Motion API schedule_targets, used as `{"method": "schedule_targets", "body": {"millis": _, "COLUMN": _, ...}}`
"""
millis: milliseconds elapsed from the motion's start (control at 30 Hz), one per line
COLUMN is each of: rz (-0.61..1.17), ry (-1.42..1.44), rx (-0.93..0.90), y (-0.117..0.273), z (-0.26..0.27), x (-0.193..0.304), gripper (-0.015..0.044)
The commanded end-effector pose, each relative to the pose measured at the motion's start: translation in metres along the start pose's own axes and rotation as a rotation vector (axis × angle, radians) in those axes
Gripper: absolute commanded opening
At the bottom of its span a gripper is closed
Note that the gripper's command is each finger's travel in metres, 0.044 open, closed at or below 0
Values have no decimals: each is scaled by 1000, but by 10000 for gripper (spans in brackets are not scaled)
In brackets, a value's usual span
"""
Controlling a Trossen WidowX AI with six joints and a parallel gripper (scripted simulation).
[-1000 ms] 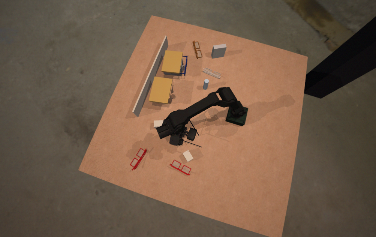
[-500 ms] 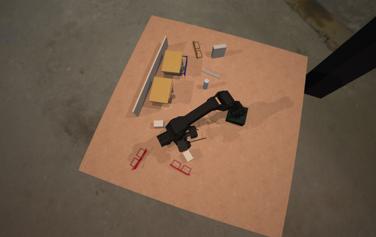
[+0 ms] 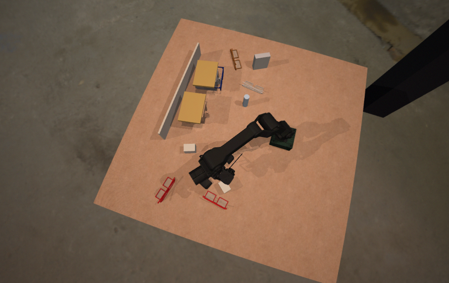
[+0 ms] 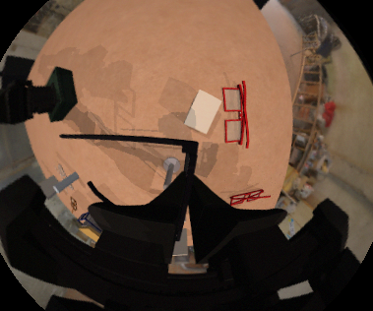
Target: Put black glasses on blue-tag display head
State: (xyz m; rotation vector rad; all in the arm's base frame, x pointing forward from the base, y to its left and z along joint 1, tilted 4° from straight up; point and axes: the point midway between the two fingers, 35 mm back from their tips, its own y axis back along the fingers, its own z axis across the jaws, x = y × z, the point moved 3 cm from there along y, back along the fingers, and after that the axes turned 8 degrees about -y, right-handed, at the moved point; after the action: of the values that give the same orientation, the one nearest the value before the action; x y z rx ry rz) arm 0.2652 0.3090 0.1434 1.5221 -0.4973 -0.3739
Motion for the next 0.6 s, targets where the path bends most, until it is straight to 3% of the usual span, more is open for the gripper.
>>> {"method": "schedule_targets", "body": {"millis": 0, "rz": 0, "ry": 142, "rx": -4, "y": -2, "z": -4, "x": -7, "gripper": 0}}
{"method": "schedule_targets", "body": {"millis": 267, "rz": -1, "ry": 240, "rx": -4, "y": -9, "z": -7, "x": -12, "gripper": 0}}
{"method": "schedule_targets", "body": {"millis": 567, "rz": 0, "ry": 240, "rx": -4, "y": -50, "z": -7, "x": -12, "gripper": 0}}
